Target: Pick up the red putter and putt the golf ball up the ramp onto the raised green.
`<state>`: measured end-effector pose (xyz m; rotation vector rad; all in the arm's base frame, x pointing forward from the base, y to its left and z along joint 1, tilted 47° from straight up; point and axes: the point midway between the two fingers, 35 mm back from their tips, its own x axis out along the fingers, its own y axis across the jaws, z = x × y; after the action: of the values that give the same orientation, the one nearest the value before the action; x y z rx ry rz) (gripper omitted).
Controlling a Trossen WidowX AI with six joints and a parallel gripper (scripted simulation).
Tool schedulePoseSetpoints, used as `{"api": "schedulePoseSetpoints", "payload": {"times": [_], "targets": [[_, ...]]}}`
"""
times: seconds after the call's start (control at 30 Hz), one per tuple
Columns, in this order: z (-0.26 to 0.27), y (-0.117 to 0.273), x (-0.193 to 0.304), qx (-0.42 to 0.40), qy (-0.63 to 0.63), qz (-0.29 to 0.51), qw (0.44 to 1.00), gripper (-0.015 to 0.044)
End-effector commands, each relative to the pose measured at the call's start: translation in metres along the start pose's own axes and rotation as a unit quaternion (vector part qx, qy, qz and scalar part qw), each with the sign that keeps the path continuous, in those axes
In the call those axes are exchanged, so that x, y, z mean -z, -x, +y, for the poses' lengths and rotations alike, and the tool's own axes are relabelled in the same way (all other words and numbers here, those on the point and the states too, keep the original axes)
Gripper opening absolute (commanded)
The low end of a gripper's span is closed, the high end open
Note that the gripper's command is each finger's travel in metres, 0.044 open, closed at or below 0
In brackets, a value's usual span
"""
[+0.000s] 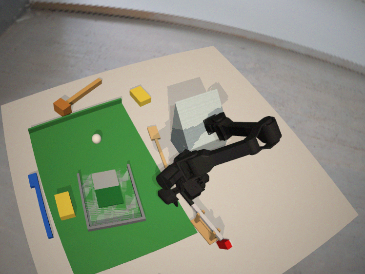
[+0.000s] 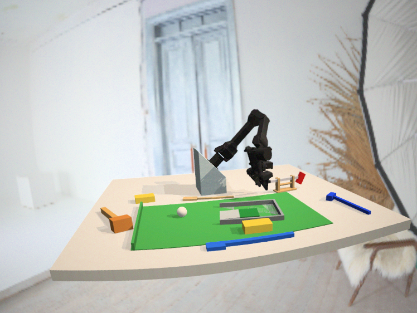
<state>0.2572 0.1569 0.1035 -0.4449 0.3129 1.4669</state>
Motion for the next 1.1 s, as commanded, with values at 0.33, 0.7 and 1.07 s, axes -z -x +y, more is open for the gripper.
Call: {"api": "schedulePoseSetpoints", "payload": {"times": [0.33,0.7,1.07], "targets": [[0.000,0.000,0.000,0.000,0.001,0.000,1.000,0.0040],[-0.002,0.009,0.000,0.000,0.001,0.004,1.000,0.0000],[-0.005,0.050,-0.007,-0.002,0.000,0.012,1.000,0.0000]]}}
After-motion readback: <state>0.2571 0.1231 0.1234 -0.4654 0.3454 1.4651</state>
